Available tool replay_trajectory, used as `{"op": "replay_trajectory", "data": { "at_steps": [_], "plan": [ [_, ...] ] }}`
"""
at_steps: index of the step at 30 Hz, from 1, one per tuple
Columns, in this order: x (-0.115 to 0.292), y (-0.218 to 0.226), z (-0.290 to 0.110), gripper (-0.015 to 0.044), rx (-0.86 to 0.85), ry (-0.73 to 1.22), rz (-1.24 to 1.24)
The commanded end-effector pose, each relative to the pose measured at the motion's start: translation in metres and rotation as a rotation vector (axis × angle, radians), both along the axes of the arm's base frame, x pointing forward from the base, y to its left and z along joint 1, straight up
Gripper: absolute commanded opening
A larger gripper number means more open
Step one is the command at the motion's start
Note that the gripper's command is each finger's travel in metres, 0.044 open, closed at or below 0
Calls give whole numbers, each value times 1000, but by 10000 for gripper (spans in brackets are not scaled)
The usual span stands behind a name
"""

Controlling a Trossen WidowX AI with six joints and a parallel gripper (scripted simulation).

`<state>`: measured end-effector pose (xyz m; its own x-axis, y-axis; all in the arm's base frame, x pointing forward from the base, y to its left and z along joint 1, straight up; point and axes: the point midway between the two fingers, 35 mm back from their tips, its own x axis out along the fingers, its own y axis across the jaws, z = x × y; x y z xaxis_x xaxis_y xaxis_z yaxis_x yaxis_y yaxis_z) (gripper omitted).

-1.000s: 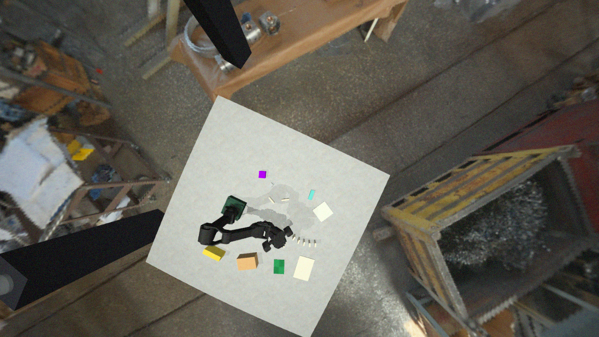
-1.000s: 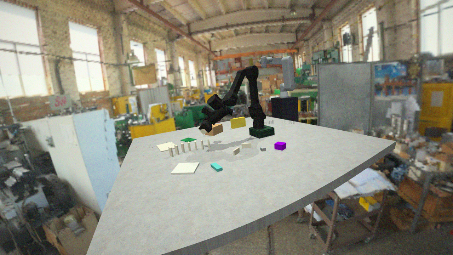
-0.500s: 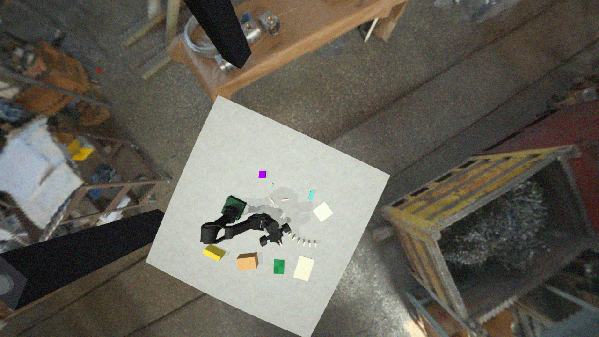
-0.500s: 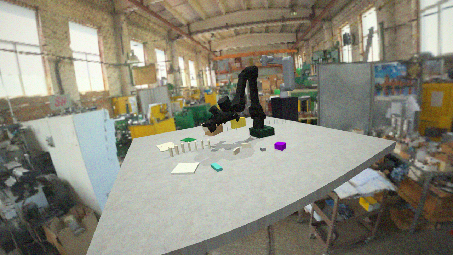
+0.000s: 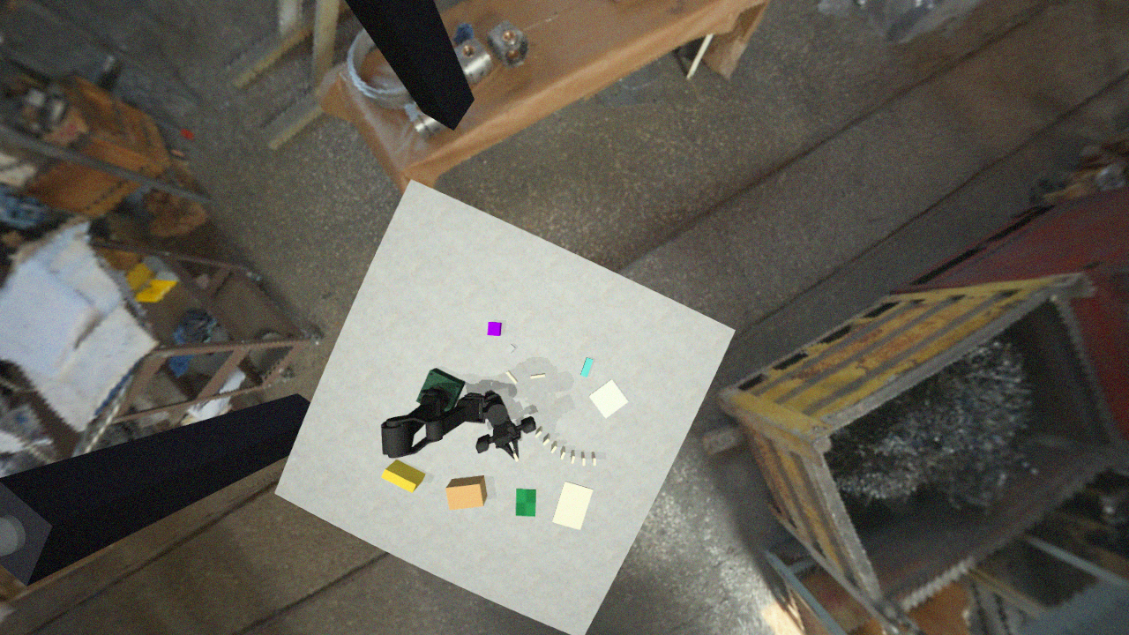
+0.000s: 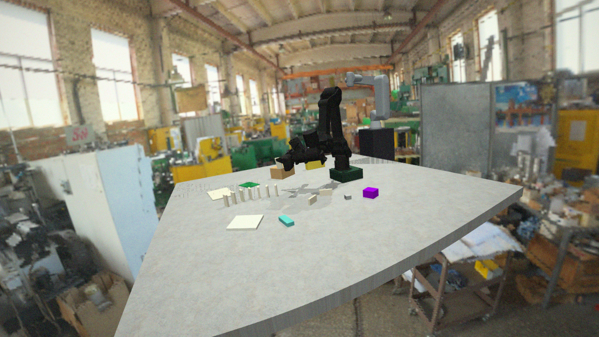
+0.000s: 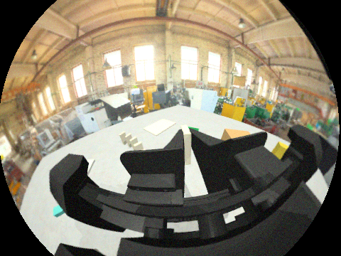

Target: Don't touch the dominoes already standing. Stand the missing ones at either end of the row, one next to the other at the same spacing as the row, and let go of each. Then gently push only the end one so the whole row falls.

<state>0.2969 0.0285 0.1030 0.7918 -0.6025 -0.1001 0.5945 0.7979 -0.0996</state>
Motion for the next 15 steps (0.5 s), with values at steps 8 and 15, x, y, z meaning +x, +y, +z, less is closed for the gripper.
{"op": "replay_trajectory", "data": {
  "at_steps": [8,15],
  "plan": [
    [-39,-12,6,21,6,-100,-74],
    [-61,-21,10,21,27,-147,-116]
  ]
}}
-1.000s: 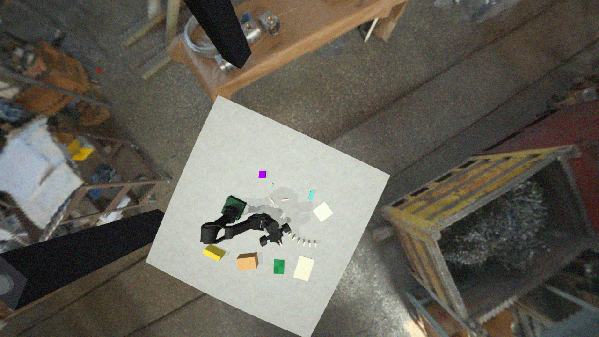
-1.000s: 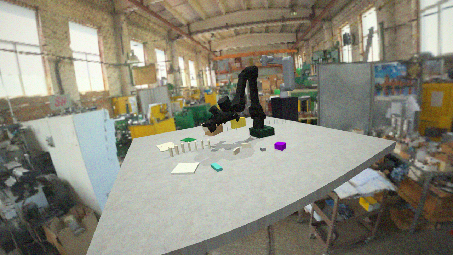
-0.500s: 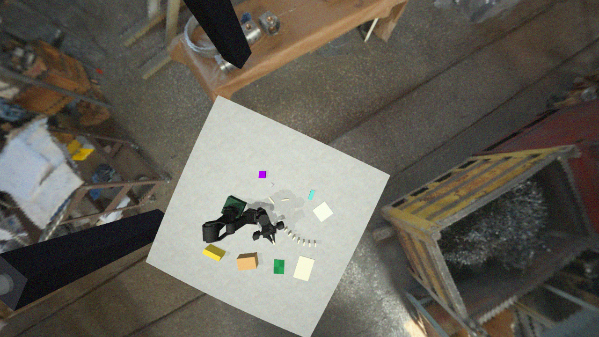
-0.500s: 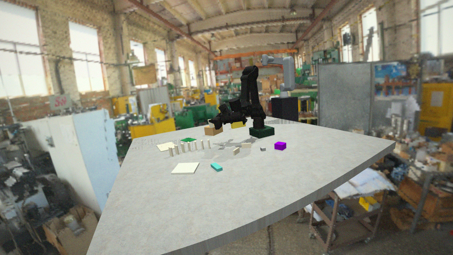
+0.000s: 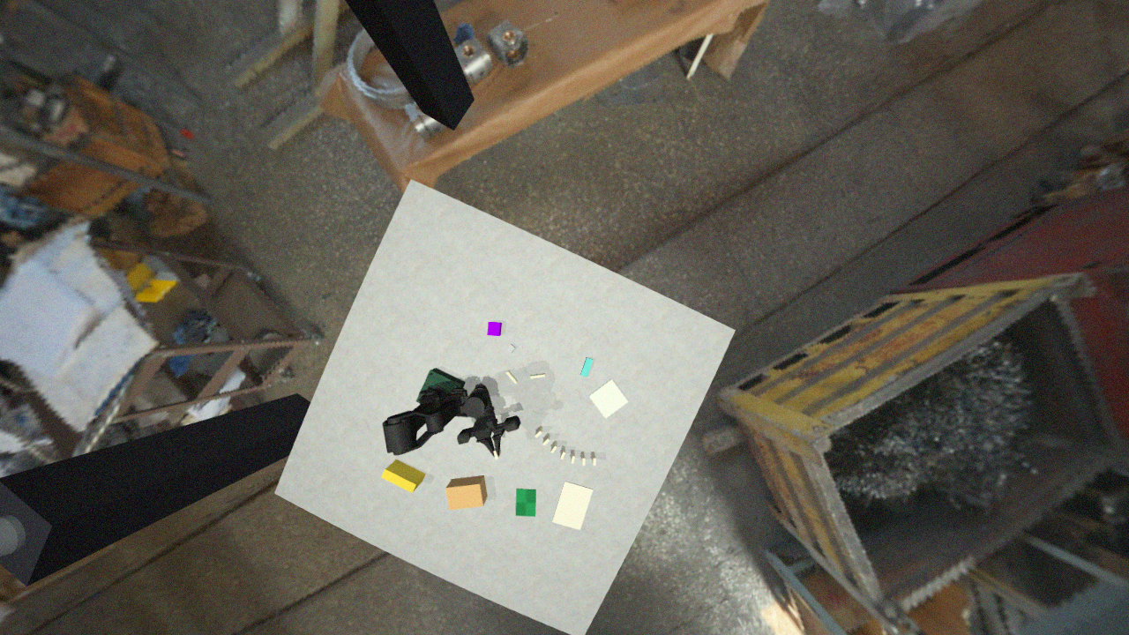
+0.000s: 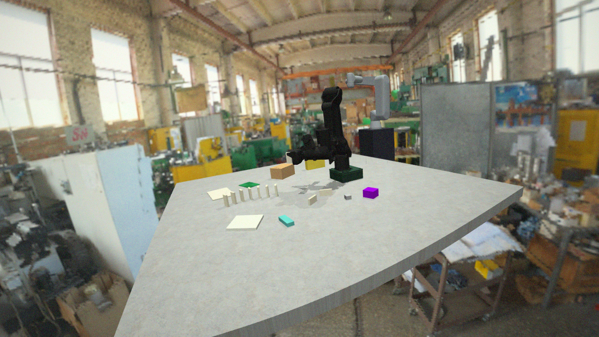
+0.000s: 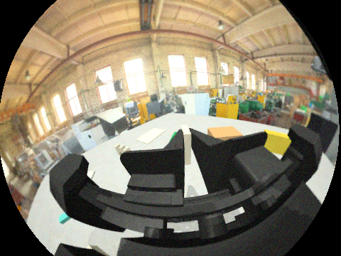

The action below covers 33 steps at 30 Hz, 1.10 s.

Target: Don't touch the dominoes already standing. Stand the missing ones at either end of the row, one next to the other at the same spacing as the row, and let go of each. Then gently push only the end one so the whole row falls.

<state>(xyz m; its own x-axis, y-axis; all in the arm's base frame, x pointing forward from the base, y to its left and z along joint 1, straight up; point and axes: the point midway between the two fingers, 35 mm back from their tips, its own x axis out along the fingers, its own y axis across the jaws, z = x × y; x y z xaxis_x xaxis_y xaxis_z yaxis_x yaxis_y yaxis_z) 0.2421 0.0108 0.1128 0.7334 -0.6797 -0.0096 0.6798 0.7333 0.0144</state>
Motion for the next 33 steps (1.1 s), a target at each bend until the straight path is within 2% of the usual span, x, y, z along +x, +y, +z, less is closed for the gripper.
{"op": "replay_trajectory", "data": {
  "at_steps": [1,17,33],
  "plan": [
    [-6,-3,0,21,-1,-3,-13],
    [-6,-3,-1,21,-1,-3,-13],
    [2,1,-36,21,18,4,-22]
  ]
}}
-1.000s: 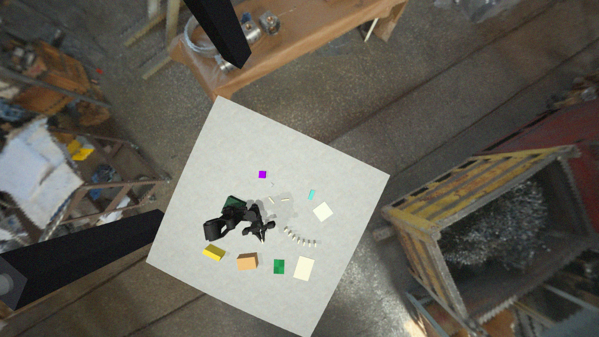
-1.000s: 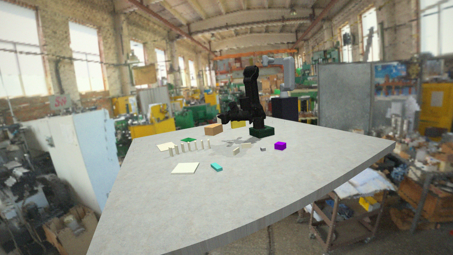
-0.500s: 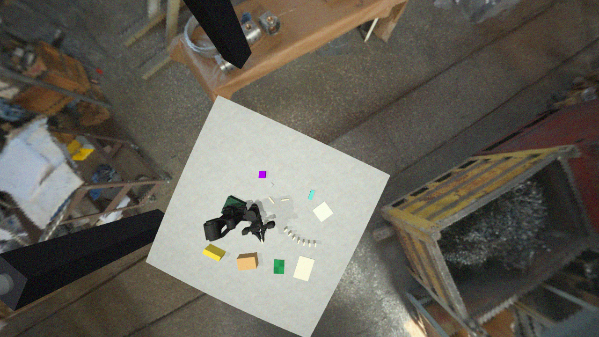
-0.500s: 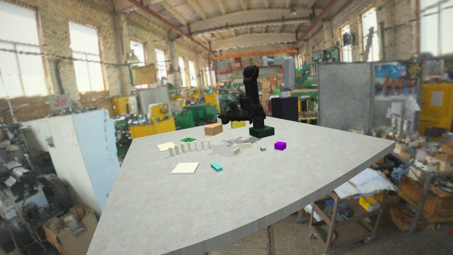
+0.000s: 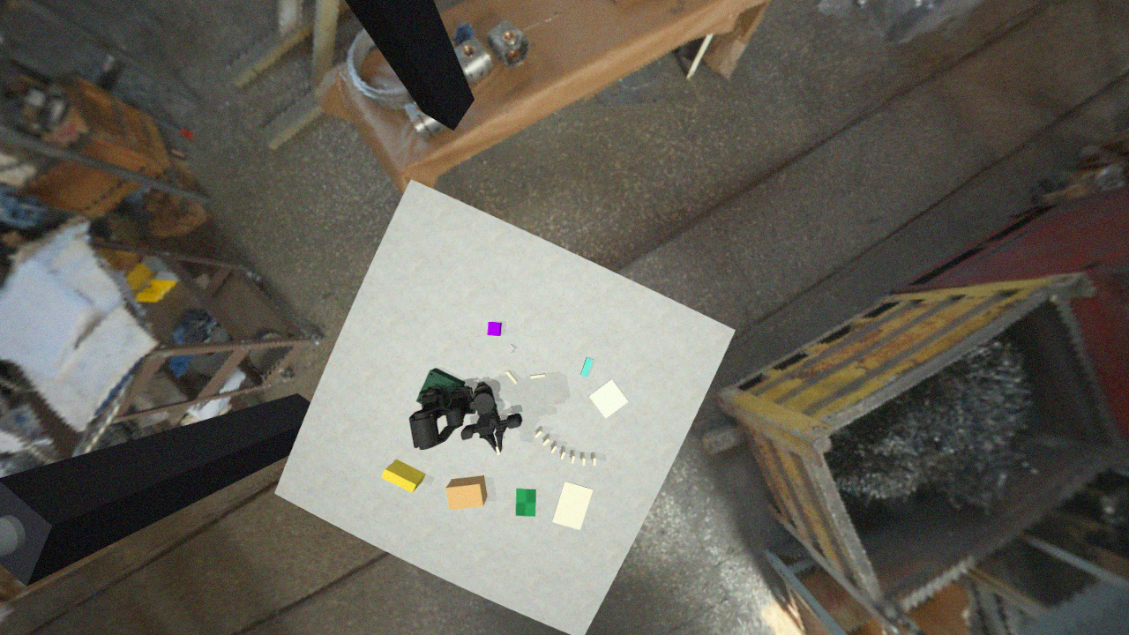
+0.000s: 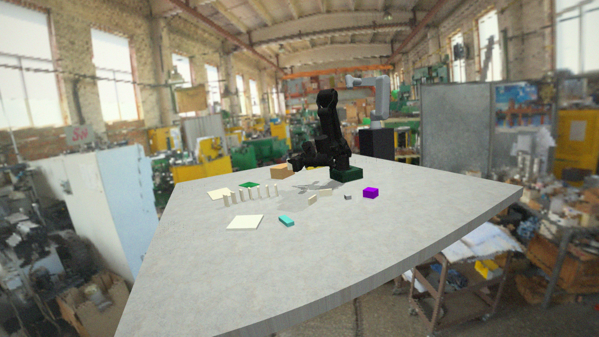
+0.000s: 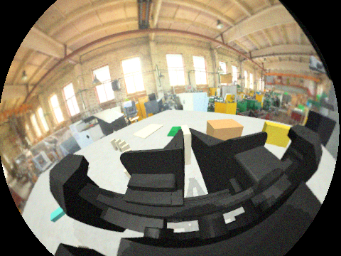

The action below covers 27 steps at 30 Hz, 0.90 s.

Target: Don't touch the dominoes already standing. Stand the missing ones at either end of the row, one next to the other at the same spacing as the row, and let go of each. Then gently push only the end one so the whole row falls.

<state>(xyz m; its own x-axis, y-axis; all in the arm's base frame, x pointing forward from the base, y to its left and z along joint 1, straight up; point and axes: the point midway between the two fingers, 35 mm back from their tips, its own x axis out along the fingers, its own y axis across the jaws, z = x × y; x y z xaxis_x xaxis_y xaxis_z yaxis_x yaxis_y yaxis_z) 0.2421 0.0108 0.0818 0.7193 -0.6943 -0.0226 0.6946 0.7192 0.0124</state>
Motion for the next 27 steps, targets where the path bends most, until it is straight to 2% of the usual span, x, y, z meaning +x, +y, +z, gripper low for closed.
{"op": "replay_trajectory", "data": {
  "at_steps": [1,27],
  "plan": [
    [2,1,-7,21,12,-7,-3],
    [0,-5,-72,21,42,6,-27]
  ]
}}
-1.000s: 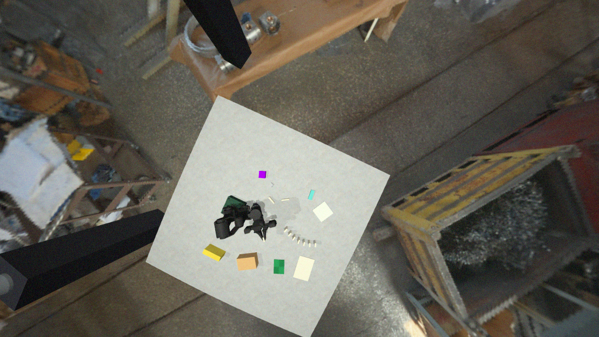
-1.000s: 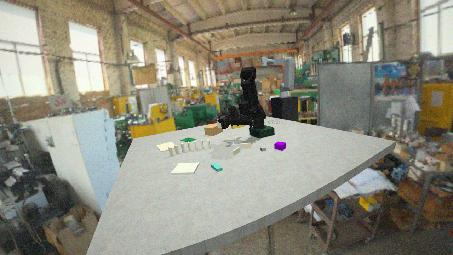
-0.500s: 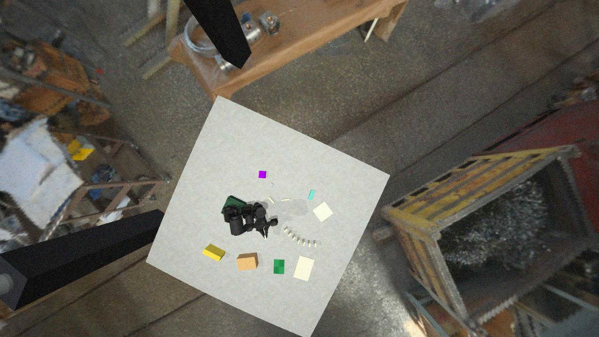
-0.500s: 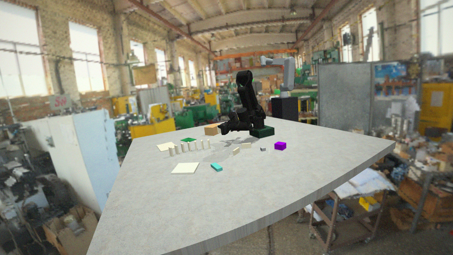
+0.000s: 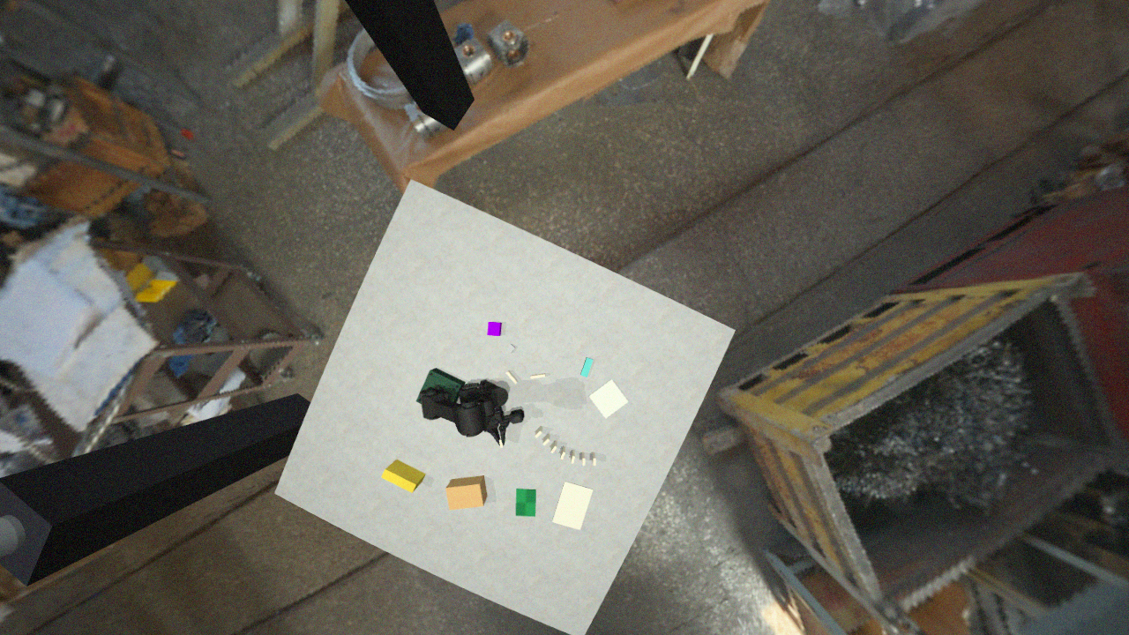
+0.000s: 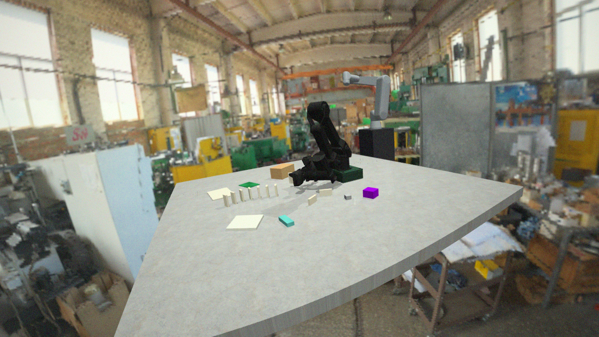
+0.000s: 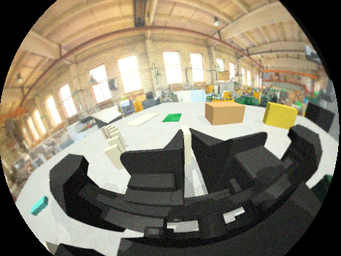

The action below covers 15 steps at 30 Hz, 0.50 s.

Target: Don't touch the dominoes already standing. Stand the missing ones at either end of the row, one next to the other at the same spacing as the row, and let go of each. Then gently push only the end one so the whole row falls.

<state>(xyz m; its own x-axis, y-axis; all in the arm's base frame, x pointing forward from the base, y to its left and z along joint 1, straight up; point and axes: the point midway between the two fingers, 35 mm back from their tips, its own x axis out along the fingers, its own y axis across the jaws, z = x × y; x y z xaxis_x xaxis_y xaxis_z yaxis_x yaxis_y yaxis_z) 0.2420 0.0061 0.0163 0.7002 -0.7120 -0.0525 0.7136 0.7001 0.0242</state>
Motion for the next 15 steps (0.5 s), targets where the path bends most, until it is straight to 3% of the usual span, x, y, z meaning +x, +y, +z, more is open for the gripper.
{"op": "replay_trajectory", "data": {
  "at_steps": [1,14,15],
  "plan": [
    [0,0,-9,21,14,-7,-2],
    [-1,-1,-13,21,16,-6,-3],
    [-1,-1,-13,47,16,-6,-3]
  ]
}}
